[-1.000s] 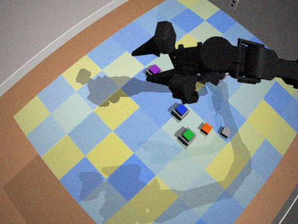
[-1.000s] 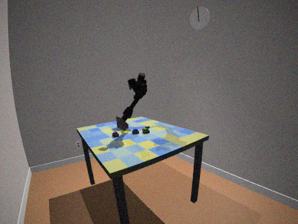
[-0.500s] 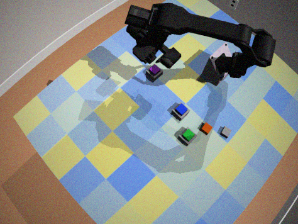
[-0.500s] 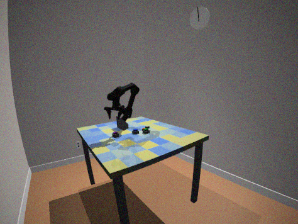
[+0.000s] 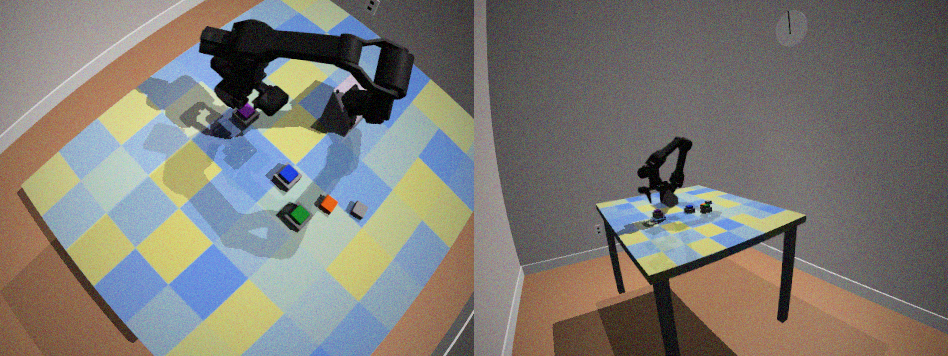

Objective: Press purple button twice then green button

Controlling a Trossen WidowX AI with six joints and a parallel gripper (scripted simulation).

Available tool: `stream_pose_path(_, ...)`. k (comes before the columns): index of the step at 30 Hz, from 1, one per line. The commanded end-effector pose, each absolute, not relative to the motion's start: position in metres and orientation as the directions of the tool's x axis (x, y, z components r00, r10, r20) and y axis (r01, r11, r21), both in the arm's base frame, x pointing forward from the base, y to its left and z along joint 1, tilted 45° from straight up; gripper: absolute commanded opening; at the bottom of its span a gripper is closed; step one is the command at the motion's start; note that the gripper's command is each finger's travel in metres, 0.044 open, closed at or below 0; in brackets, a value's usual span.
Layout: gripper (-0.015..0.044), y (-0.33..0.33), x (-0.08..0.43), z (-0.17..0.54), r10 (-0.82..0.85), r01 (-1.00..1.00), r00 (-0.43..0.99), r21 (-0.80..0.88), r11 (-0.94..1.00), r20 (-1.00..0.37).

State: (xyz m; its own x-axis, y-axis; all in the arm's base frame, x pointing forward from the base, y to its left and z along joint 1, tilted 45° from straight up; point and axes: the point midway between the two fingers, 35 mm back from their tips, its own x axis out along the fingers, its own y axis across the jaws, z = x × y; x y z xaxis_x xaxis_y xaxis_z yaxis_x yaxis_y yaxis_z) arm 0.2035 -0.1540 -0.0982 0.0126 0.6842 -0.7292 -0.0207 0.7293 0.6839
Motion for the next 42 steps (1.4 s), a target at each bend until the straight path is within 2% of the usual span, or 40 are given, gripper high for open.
stream_pose_path(1, 0.0164, -0.138, 0.201, -0.110, 0.695, -0.012, 0.007, 0.695, 0.719, -0.719)
stream_pose_path(7, 0.0020, -0.138, 0.201, -0.110, 0.695, -0.012, 0.007, 0.695, 0.719, -0.719)
stream_pose_path(42, 0.0020, -0.115, 0.201, -0.134, 0.696, -0.012, 0.008, 0.696, 0.718, -0.718)
